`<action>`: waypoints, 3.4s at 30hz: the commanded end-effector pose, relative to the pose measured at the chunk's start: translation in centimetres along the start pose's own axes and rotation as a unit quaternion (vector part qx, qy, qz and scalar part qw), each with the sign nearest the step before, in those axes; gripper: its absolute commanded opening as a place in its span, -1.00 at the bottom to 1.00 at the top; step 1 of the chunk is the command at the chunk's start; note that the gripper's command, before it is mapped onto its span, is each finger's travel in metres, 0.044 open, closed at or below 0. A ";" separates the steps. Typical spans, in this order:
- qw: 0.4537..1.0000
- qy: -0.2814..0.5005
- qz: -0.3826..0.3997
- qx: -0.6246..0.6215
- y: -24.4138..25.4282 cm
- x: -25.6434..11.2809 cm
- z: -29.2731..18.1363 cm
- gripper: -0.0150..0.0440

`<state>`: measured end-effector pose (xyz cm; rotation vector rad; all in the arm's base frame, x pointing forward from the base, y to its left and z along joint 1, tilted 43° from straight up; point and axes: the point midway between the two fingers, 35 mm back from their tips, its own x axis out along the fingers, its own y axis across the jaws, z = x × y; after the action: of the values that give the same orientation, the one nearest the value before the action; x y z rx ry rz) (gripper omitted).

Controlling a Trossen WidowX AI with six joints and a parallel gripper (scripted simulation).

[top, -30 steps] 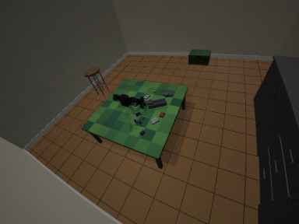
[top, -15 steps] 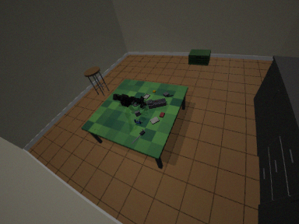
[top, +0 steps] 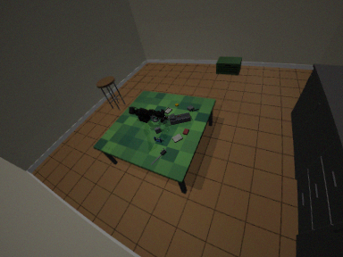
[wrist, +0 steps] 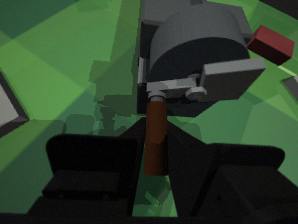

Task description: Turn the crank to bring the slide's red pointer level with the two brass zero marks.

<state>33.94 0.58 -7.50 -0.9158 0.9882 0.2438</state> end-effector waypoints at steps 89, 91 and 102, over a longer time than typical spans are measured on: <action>1.000 -0.005 0.003 -0.003 -2.7 -3.1 3.1 -0.49; 1.000 -0.005 0.003 -0.003 -2.7 -3.1 3.1 -0.49; 1.000 -0.005 0.003 -0.003 -2.8 -3.1 3.1 -0.49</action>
<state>35.24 2.10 -3.50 -0.9155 0.9991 0.2778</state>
